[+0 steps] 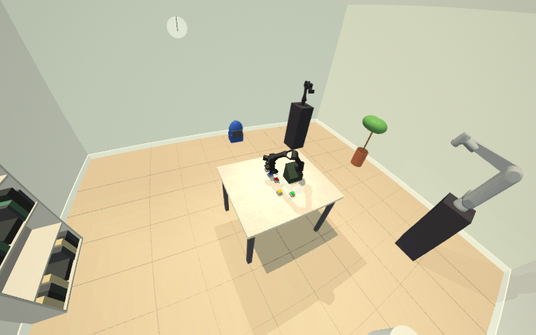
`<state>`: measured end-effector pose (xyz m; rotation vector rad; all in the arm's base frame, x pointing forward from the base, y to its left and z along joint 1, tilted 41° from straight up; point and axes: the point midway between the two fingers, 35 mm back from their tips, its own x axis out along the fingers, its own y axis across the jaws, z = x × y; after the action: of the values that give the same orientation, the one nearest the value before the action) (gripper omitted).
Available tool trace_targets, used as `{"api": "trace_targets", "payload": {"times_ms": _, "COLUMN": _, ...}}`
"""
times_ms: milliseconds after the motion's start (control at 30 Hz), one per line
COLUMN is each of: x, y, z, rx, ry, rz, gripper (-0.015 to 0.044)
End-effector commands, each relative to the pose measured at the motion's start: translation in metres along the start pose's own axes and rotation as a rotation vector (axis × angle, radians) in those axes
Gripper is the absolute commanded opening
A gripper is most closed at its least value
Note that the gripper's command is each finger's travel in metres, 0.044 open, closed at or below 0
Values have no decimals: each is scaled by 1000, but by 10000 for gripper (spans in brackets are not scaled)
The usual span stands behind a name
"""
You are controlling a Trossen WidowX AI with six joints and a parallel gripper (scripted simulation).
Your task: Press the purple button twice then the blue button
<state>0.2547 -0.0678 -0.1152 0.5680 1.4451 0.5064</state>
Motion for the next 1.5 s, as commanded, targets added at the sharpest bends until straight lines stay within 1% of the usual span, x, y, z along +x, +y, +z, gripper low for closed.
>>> {"api": "trace_targets", "payload": {"times_ms": 0, "x": 8, "y": 1, "z": -2, "rx": 6, "ry": 2, "rz": 8, "gripper": 20}}
{"api": "trace_targets", "payload": {"times_ms": 700, "x": 9, "y": 1, "z": -2, "rx": 6, "ry": 2, "rz": 8, "gripper": 20}}
{"api": "trace_targets", "payload": {"times_ms": 733, "x": 6, "y": 0, "z": -1, "rx": 2, "ry": 0, "rz": 3, "gripper": 20}}
{"api": "trace_targets", "payload": {"times_ms": 833, "x": -22, "y": 0, "z": -1, "rx": 6, "ry": 2, "rz": 6, "gripper": 20}}
{"api": "trace_targets", "payload": {"times_ms": 967, "x": -25, "y": 0, "z": -1, "rx": 6, "ry": 2, "rz": 6, "gripper": 20}}
{"api": "trace_targets", "payload": {"times_ms": 1067, "x": -33, "y": 21, "z": 11, "rx": 6, "ry": 5, "rz": -10, "gripper": 99}}
{"api": "trace_targets", "payload": {"times_ms": 1267, "x": -57, "y": 116, "z": 41, "rx": 0, "ry": 5, "rz": -48, "gripper": 256}}
{"api": "trace_targets", "payload": {"times_ms": 1433, "x": -70, "y": 199, "z": 39, "rx": -10, "ry": -2, "rz": -49, "gripper": 387}}
{"api": "trace_targets", "payload": {"times_ms": 1467, "x": -73, "y": 215, "z": 36, "rx": -11, "ry": -3, "rz": -45, "gripper": 400}}
